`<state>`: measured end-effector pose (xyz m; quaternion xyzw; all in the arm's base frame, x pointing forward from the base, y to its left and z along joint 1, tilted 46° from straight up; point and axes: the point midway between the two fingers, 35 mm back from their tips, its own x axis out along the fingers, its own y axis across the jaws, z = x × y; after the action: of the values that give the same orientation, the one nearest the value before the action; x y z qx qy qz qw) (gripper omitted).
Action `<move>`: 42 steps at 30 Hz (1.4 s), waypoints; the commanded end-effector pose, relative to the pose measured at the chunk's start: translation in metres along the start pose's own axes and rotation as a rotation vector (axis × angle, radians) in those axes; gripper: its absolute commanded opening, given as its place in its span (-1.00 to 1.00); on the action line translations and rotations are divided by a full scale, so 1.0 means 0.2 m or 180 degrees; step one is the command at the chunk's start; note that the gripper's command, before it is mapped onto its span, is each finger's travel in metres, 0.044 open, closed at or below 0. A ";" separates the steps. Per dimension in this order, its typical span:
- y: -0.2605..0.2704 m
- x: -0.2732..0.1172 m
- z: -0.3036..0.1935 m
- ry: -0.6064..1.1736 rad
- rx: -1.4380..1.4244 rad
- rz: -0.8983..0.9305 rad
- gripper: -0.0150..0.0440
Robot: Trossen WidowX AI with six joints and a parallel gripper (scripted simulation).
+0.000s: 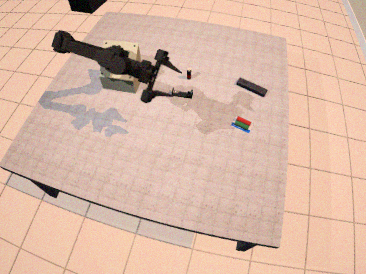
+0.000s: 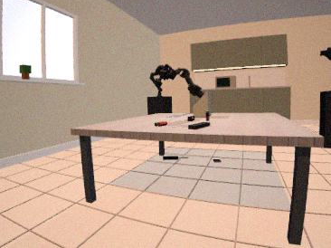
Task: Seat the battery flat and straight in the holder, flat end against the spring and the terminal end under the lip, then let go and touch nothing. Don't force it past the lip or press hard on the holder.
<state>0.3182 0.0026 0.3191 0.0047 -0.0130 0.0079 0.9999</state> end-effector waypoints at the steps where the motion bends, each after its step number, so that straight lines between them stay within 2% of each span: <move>1: 0.00 0.01 -0.01 0.0037 0.0019 -0.0002 0.78; 8: 0.13 0.22 -0.52 0.1422 0.0508 -0.0251 0.15; 15: 0.29 0.21 -1.07 0.2755 0.0473 -0.0831 -0.47; 20: 0.36 0.10 -1.40 0.3455 0.0074 -0.1368 -0.49; 25: 0.40 -0.05 -1.64 0.3867 -0.0596 -0.1914 -0.49; 30: 0.42 -0.18 -1.79 0.3963 -0.1340 -0.2319 -0.49; 38: 0.41 -0.18 -1.80 0.3963 -0.1370 -0.2332 -0.49; 42: 0.29 -0.15 -1.93 0.3965 -0.1366 -0.2325 -0.49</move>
<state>0.2965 0.0844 -0.0472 -0.1815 0.5526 -0.3207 0.7476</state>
